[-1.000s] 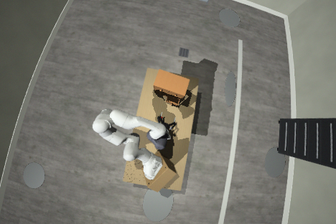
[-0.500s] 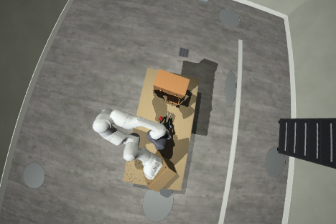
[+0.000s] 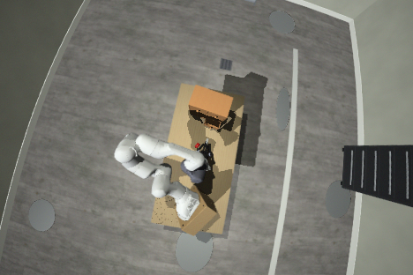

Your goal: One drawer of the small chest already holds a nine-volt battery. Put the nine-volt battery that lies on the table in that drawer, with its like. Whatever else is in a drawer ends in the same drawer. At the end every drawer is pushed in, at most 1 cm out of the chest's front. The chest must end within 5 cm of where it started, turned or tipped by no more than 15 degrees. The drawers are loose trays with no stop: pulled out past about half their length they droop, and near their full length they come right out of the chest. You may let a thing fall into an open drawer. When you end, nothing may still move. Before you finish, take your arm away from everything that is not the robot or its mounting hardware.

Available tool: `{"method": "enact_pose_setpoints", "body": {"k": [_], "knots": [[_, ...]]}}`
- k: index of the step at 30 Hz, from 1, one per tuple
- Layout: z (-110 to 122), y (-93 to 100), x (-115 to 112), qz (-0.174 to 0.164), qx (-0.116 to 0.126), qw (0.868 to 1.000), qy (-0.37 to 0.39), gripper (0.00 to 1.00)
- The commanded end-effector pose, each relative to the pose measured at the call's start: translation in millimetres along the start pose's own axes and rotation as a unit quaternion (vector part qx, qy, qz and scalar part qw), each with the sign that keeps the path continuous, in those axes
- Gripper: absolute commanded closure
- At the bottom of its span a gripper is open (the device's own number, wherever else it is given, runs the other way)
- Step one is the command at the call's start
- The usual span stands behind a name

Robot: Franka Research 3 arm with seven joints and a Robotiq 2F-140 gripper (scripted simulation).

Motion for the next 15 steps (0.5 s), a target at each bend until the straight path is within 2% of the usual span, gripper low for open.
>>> {"method": "enact_pose_setpoints", "body": {"k": [1, 6, 13, 15], "knots": [[0.0, -6.4, 0.0, -0.001, 0.000, 1.000, 0.005, 1.00], [0.0, -25.5, 2.2, -0.001, 0.000, 1.000, 0.005, 1.00], [0.0, -64.0, 6.8, -0.001, 0.000, 1.000, 0.005, 1.00], [0.0, -64.0, 6.8, -0.001, 0.000, 1.000, 0.005, 1.00]]}}
Point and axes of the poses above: the point where the finger pads meet when closed, its own y axis back along the fingers, its own z axis across the jaws, x = y × z, the point moved 3 cm from there along y, back along the fingers, and after that the axes turned 1 degree about y, right-handed, at the moved point
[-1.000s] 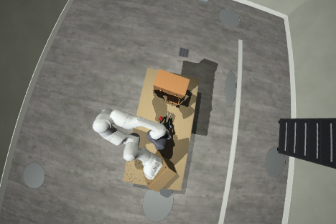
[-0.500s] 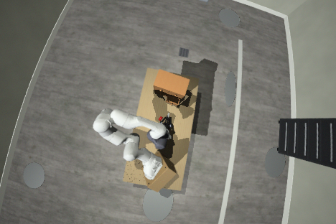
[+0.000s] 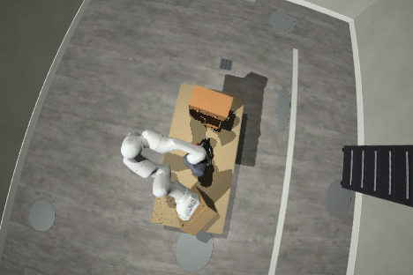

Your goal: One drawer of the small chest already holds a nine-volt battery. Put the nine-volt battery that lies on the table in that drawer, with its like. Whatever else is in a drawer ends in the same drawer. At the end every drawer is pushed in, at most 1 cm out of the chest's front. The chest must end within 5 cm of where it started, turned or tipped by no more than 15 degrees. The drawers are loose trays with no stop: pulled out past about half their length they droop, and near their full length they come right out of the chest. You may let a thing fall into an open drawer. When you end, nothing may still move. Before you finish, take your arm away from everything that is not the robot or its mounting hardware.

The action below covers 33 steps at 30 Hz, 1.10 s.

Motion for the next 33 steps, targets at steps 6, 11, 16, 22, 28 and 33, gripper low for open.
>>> {"method": "enact_pose_setpoints", "body": {"k": [6, 11, 16, 22, 28, 33], "knots": [[-8.4, -32.2, 0.1, -0.007, 0.012, 1.000, 0.009, 1.00], [-8.7, -41.9, 1.1, -0.007, 0.012, 1.000, 0.009, 1.00], [-8.7, -43.1, 1.3, -0.007, 0.012, 1.000, 0.009, 1.00], [-8.7, -43.1, 1.3, -0.007, 0.012, 1.000, 0.009, 1.00], [-8.7, -43.1, 1.3, -0.007, 0.012, 1.000, 0.009, 1.00], [-8.7, -43.1, 1.3, -0.007, 0.012, 1.000, 0.009, 1.00]]}}
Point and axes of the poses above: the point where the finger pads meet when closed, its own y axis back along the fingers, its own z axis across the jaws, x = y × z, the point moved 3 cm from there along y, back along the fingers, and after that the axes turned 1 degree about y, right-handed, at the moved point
